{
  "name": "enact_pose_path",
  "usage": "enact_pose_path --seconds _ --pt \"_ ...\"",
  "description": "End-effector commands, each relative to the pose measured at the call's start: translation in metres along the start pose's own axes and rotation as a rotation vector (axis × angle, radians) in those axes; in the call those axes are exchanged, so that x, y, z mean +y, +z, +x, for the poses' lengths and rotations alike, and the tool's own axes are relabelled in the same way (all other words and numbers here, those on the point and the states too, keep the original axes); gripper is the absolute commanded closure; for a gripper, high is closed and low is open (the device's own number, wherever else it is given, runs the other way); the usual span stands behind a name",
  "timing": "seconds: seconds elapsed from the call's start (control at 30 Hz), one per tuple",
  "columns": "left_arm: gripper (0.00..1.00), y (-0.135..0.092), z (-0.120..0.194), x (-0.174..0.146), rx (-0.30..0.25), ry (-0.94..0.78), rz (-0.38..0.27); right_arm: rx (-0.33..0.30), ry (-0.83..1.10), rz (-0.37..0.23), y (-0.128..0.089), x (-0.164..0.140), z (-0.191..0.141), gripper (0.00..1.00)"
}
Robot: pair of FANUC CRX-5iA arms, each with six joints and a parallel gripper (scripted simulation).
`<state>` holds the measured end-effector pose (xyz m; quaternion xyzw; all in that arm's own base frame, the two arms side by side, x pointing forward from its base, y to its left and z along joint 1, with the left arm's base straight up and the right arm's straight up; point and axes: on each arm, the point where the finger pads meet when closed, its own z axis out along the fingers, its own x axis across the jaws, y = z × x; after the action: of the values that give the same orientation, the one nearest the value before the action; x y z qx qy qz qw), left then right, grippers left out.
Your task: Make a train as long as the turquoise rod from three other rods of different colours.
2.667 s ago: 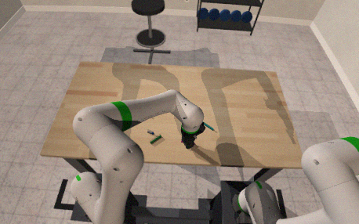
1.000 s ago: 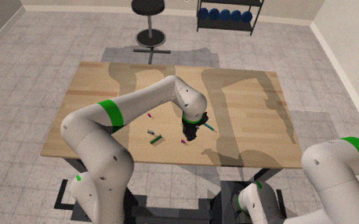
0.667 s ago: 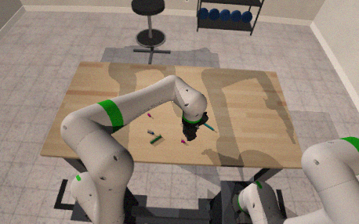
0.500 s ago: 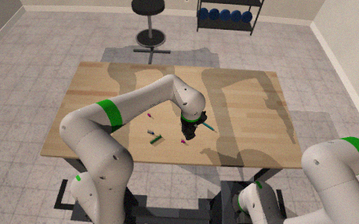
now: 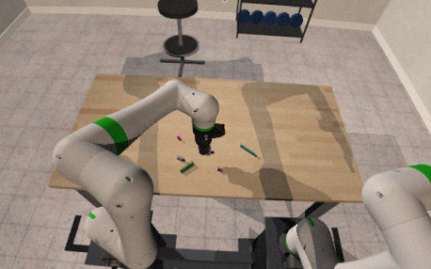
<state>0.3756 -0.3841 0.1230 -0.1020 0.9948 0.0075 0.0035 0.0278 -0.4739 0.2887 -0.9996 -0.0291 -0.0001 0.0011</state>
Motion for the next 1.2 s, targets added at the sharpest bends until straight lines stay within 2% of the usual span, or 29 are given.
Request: enact_pose_path --seconds 0.0,0.33,0.4,0.47,0.63,1.17 --pt "0.76 -0.001 -0.024 0.034 0.007 0.117 0.016 0.0 0.0 -0.002 -0.001 0.0 0.0 0.0" --pt "0.76 0.001 -0.058 0.113 0.005 0.35 0.016 0.0 0.0 -0.002 -0.001 0.0 0.0 0.0" --pt "0.76 0.001 -0.058 0.113 0.005 0.35 0.016 0.0 0.0 -0.002 -0.001 0.0 0.0 0.0" --pt "0.76 0.003 -0.066 0.142 0.004 0.434 0.016 0.0 0.0 -0.002 -0.001 0.0 0.0 0.0" --pt "0.76 0.004 -0.073 0.176 0.003 0.531 0.016 0.0 0.0 -0.002 -0.001 0.0 0.0 0.0" --pt "0.76 0.005 -0.073 0.181 0.003 0.545 0.016 0.0 0.0 -0.002 -0.001 0.0 0.0 0.0"
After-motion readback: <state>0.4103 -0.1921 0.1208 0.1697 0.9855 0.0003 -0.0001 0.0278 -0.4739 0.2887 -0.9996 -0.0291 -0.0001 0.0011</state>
